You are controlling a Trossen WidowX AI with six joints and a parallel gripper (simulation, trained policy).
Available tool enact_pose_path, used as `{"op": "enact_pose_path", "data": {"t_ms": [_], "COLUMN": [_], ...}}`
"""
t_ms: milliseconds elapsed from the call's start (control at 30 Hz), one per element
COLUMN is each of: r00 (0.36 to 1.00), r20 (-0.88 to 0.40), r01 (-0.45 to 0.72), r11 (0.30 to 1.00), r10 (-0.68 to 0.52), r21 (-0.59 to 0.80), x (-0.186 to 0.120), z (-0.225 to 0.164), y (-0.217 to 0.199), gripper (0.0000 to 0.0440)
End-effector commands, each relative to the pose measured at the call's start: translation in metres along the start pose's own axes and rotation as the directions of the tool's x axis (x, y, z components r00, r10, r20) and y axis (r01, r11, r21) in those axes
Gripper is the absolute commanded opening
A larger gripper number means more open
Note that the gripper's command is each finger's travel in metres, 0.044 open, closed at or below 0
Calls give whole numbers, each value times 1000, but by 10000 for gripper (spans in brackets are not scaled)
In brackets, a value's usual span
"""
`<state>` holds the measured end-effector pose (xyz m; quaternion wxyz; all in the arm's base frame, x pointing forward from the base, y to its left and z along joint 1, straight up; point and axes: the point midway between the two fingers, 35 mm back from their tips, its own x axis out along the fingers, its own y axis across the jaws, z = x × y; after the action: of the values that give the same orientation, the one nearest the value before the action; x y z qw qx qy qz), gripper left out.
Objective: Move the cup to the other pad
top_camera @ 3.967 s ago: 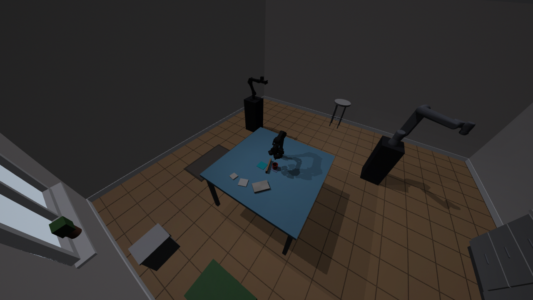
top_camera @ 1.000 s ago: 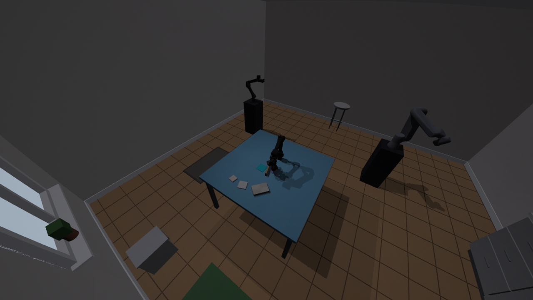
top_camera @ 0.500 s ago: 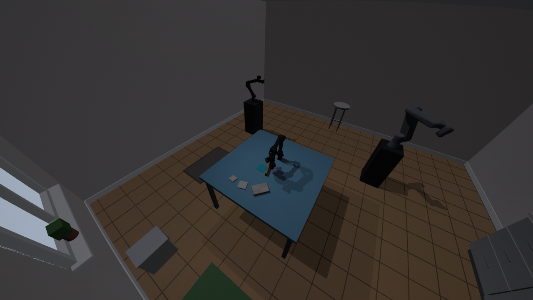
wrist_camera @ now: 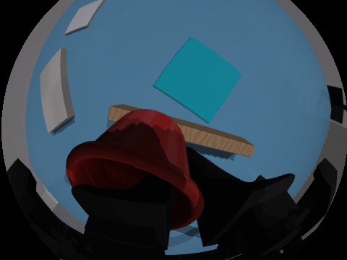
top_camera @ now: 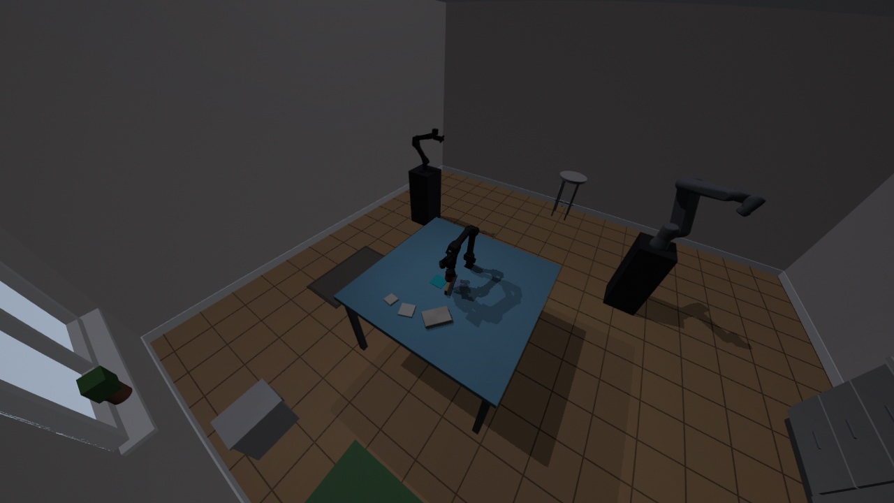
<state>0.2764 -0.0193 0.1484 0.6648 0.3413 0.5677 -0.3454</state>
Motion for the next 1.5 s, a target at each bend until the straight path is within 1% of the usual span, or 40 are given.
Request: {"op": "enact_pose_path", "data": {"t_ms": [0, 267, 600, 867, 1167, 1300, 1467], "r00": [999, 997, 995, 994, 995, 996, 996], "r20": [34, 70, 97, 104, 95, 85, 89], "r01": [-20, -35, -40, -37, -23, -9, -12], "r11": [999, 996, 989, 985, 981, 979, 976], "r10": [19, 29, 26, 20, 4, -9, -7], "r21": [29, 87, 142, 171, 194, 206, 219], "x": [-2, 8, 29, 51, 76, 86, 93], "z": [16, 42, 66, 72, 69, 66, 66], "y": [-2, -11, -23, -32, -44, -51, -56], "gripper": [0, 0, 0, 1, 1, 8, 54]}}
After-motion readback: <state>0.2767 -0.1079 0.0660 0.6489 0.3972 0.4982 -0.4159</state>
